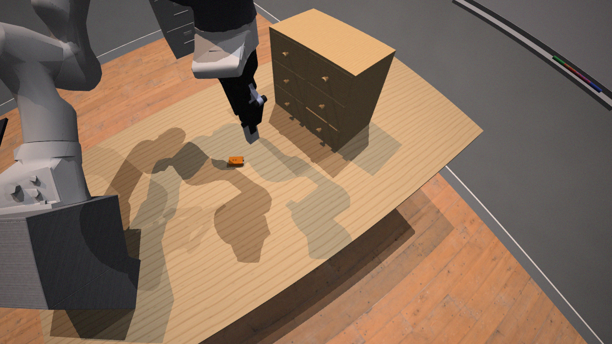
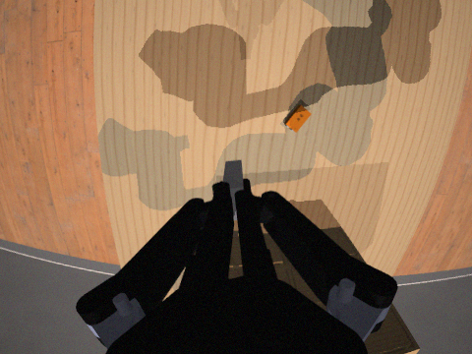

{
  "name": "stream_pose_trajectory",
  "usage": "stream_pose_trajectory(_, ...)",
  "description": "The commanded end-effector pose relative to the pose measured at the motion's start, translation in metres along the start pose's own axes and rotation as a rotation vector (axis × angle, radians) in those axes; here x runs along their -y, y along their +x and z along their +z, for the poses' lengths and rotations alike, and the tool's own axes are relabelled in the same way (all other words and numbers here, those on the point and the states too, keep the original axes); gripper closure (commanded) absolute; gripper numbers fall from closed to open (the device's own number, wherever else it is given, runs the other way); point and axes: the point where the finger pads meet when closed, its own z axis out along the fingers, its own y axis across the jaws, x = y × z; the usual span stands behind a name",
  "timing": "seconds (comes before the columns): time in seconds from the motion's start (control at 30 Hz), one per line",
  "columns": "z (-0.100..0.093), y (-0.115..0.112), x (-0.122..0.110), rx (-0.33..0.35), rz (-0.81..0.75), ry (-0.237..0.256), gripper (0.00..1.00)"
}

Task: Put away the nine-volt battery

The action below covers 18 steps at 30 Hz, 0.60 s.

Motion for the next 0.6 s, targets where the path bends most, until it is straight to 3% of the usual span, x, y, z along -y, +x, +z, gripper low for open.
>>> stream_pose_trajectory(0.0,-0.0001,0.0008,-0.0003,-0.005,0.011,-0.003,1.0)
stream_pose_trajectory(0.57,-0.0001,-0.0003,-0.0032,0.0,0.006,0.0,1.0)
